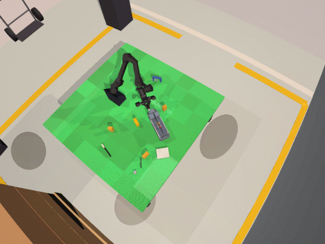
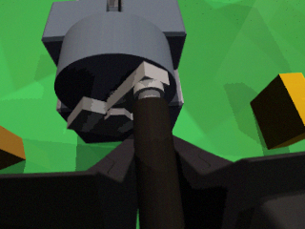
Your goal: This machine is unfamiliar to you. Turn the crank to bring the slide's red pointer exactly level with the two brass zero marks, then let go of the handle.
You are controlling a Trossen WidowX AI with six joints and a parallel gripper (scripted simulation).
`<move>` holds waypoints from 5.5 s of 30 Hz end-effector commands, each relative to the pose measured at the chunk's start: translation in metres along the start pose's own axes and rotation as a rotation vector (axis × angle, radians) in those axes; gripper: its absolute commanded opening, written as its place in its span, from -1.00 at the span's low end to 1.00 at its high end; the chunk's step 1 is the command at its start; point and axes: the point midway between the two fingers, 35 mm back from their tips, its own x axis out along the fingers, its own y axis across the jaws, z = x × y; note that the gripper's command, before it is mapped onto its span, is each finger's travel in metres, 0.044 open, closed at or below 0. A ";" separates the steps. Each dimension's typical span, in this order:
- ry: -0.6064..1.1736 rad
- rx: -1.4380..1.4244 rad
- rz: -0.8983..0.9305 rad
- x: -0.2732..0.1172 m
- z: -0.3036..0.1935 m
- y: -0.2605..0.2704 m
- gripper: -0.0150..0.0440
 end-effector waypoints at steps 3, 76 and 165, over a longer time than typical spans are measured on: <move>-0.006 0.001 0.008 -0.002 0.001 0.003 -0.49; -0.006 0.001 0.008 -0.001 0.001 0.003 -0.49; 0.103 -0.383 0.403 0.013 0.171 -0.011 1.00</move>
